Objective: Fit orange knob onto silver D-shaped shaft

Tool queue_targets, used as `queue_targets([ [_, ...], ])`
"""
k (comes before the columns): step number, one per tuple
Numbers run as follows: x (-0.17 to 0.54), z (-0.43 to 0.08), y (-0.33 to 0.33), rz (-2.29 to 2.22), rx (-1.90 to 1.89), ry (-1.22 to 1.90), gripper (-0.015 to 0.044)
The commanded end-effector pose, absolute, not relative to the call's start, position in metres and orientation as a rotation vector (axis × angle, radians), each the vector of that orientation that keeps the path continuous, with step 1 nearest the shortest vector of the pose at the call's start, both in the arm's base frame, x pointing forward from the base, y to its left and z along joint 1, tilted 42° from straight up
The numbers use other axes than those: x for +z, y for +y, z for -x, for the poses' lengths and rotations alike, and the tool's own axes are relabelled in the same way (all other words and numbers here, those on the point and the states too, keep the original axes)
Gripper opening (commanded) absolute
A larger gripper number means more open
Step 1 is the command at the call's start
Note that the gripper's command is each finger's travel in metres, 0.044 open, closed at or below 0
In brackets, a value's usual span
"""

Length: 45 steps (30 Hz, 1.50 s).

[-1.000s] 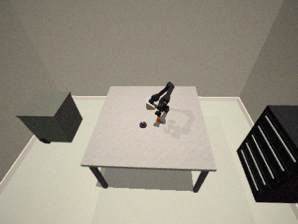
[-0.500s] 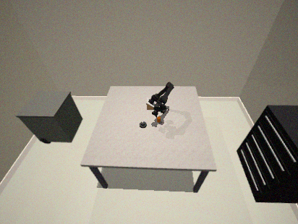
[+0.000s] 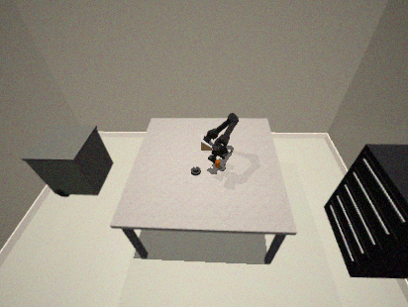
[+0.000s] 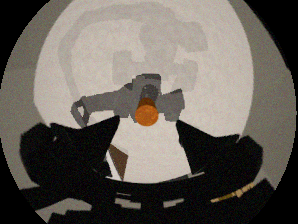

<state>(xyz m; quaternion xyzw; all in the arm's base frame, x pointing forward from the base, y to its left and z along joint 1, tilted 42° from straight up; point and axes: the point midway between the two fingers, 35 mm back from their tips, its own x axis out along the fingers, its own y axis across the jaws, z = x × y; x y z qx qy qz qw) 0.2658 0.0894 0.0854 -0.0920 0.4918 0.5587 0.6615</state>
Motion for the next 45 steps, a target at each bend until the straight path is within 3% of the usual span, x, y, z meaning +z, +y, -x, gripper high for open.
queue_targets([
  [1,0.08,-0.264,0.094,0.198,1.264,1.114,0.044],
  [39,0.037,-0.256,0.133,0.195,1.266,1.112,0.044],
  [45,0.037,-0.256,0.133,0.195,1.266,1.112,0.0282],
])
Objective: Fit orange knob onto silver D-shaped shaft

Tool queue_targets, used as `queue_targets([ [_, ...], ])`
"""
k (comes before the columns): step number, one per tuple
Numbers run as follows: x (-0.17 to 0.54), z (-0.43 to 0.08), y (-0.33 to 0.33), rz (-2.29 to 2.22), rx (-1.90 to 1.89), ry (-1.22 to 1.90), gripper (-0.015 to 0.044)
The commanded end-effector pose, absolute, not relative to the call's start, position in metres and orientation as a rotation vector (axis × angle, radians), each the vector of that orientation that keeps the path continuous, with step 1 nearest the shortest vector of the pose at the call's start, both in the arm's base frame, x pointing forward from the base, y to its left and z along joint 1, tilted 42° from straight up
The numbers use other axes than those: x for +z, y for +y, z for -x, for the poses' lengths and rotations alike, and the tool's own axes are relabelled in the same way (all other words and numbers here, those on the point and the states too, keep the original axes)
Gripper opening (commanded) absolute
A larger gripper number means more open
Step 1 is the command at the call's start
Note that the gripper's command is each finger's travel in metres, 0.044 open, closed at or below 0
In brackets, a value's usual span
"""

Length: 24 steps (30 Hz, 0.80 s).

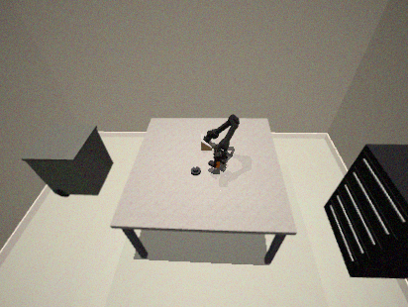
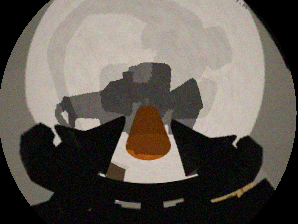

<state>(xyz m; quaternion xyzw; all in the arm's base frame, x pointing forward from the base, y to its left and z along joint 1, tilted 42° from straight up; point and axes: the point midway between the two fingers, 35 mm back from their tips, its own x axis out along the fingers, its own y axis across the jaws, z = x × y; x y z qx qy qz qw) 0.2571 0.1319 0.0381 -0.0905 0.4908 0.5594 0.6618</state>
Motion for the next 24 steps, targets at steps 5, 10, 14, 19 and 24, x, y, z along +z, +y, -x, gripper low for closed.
queue_targets([
  [5,0.037,-0.256,0.133,0.195,1.266,1.112,0.0171],
  [10,0.037,-0.256,0.133,0.195,1.266,1.112,0.0138],
  [14,0.038,-0.259,0.129,0.205,1.256,1.103,0.0052],
  [19,0.049,-0.269,0.111,0.237,1.222,1.08,0.0],
  [24,0.063,-0.273,0.099,0.237,1.224,1.089,0.0],
])
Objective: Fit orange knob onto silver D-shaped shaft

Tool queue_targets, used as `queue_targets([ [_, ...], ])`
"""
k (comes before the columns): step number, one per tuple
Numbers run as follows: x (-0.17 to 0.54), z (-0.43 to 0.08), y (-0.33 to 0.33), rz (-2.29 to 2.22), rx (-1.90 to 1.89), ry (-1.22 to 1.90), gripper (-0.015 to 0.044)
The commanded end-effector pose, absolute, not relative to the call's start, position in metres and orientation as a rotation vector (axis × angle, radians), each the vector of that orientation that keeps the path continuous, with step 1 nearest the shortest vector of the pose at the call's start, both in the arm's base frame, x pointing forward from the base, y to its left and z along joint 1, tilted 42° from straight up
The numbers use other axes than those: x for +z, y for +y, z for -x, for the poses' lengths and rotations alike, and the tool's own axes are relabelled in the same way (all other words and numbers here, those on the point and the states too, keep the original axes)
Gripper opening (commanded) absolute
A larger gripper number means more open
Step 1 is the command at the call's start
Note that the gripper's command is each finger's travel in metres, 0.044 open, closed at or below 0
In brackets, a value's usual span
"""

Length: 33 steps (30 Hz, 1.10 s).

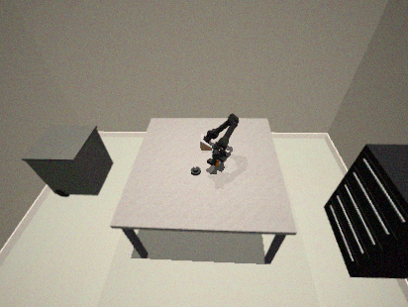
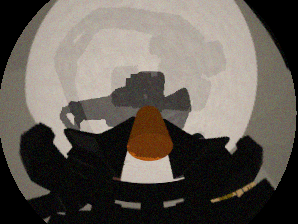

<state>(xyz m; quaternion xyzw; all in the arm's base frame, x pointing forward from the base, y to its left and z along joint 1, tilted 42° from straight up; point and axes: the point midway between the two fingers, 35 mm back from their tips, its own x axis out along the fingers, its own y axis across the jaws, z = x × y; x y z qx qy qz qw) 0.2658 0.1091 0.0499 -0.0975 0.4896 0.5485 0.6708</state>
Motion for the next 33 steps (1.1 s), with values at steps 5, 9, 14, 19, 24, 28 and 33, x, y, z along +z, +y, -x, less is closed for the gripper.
queue_targets([
  [5,0.082,-0.276,0.083,0.231,1.231,1.101,0.0],
  [9,0.099,-0.277,0.07,0.224,1.239,1.108,0.0],
  [14,0.121,-0.275,0.054,0.212,1.251,1.114,0.0],
  [19,0.14,-0.271,0.041,0.199,1.263,1.117,0.0],
  [24,0.141,-0.271,0.041,0.198,1.262,1.117,0.0],
  [28,0.142,-0.271,0.04,0.216,1.229,1.11,0.0],
  [33,0.148,-0.27,0.036,0.261,1.15,1.091,0.0],
])
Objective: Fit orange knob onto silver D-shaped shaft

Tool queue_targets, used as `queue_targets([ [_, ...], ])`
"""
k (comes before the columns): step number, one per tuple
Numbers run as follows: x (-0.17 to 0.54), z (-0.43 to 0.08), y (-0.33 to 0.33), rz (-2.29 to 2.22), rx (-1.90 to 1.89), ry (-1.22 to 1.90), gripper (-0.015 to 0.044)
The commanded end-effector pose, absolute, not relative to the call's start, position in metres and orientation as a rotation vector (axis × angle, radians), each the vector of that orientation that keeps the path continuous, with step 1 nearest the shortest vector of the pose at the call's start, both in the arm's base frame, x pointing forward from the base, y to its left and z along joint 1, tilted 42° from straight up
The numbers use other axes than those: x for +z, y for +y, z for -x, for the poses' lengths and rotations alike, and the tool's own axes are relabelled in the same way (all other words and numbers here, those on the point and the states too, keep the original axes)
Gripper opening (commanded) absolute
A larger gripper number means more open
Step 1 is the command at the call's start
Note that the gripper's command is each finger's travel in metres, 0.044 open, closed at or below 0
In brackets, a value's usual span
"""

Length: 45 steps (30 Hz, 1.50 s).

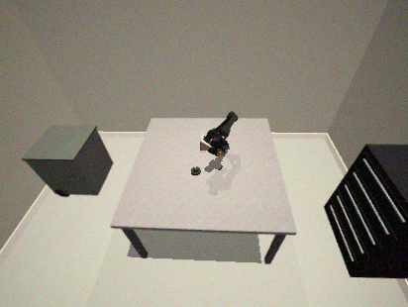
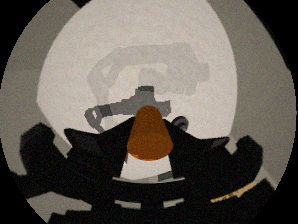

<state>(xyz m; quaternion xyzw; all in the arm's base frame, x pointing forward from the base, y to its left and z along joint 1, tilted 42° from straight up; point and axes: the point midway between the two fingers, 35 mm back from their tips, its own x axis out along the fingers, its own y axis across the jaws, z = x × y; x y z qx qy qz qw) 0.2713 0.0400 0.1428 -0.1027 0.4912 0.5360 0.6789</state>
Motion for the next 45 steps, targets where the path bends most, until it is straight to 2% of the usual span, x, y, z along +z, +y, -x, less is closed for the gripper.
queue_targets([
  [1,0.149,-0.27,0.035,0.271,1.132,1.087,0.0],
  [37,0.211,-0.265,-0.011,0.631,0.419,0.856,0.0],
  [45,0.212,-0.265,-0.012,0.641,0.397,0.847,0.0],
])
